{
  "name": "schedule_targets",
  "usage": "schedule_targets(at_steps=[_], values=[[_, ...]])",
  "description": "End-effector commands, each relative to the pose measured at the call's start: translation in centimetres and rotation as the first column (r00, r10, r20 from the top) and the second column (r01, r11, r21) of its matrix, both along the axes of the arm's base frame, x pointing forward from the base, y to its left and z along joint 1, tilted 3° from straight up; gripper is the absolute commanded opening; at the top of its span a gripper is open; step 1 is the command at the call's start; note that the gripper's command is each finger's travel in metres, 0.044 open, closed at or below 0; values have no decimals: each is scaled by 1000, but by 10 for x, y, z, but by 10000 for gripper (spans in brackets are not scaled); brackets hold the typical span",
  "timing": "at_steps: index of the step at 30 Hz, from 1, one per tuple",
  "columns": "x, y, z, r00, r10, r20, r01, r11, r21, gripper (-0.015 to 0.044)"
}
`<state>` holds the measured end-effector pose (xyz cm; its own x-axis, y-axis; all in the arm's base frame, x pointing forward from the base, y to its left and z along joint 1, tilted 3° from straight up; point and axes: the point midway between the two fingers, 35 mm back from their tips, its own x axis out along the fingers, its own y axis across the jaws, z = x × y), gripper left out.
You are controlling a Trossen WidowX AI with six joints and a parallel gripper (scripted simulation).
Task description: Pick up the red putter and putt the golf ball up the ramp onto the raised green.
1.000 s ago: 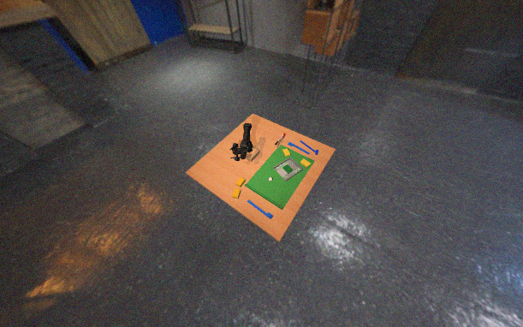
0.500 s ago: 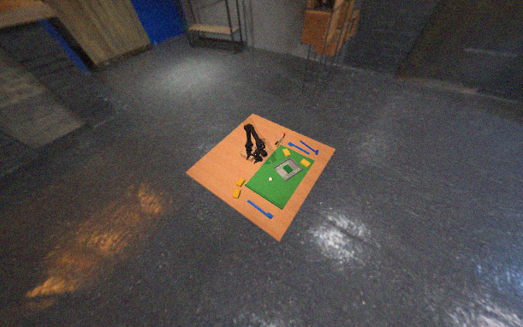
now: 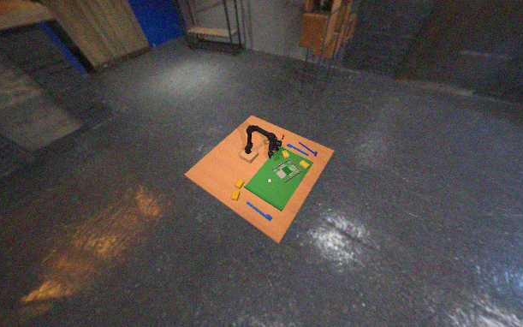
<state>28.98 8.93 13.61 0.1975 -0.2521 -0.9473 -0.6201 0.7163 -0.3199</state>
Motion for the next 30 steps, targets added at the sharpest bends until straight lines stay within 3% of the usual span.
schedule_targets(at_steps=[1,7,11,30], values=[[-16,58,-2,951,303,-63,-300,952,60,440],[-72,151,-4,634,765,-115,-743,643,186,440],[-114,196,-4,362,926,-108,-889,378,258,440],[-113,204,-42,347,932,-107,-894,363,261,440]])
